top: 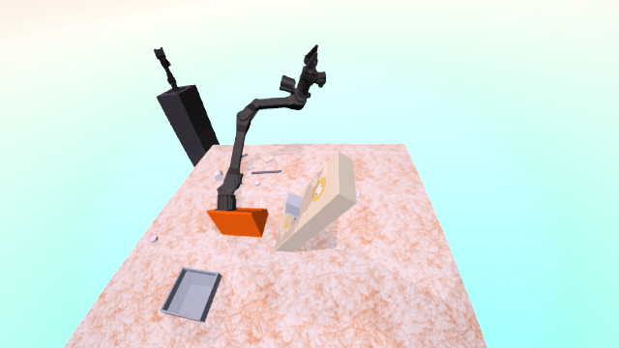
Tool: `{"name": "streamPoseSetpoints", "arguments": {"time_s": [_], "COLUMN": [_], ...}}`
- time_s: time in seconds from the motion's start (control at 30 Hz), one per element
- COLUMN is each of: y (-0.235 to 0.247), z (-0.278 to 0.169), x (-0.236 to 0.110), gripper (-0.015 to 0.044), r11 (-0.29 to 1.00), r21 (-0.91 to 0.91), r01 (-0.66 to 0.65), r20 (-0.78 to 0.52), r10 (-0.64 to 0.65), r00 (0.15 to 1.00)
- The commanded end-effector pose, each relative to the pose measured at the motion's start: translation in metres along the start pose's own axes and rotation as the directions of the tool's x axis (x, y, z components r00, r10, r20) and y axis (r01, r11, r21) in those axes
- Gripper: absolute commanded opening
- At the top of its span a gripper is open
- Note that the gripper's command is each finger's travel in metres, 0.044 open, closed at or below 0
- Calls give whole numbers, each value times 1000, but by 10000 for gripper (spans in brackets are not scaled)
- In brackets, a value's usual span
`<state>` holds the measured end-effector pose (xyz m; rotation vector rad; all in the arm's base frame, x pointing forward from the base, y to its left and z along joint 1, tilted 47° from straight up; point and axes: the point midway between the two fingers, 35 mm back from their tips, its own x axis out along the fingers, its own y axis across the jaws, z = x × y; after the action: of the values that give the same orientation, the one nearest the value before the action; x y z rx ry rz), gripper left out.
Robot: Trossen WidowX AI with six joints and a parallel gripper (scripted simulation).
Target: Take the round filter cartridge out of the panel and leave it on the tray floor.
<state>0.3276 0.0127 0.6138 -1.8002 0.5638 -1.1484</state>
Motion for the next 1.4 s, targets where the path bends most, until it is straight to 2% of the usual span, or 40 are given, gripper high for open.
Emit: {"name": "streamPoseSetpoints", "arguments": {"time_s": [0.0,0.17,0.33,0.53,0.77,0.9,1.03,1.23,1.37], "y": [0,7,34,100,212,283,348,418,459], "z": [0,18,55,102,131,129,117,87,54], "x": [0,13,33,49,51,39,16,-29,-73], "gripper": [374,242,117,117,117,117,117,117,117], "r11": [1000,988,927,834,810,849,900,938,907], "r21": [-3,-107,-260,-376,-390,-372,-356,-347,-341], "r01": [3,113,272,404,438,375,249,2,-249], "r20": [0,28,160,412,692,805,876,921,936], "r10": [-3,-111,-236,-239,-55,94,229,341,352], "r00": [1000,993,958,879,719,586,425,187,3]}}
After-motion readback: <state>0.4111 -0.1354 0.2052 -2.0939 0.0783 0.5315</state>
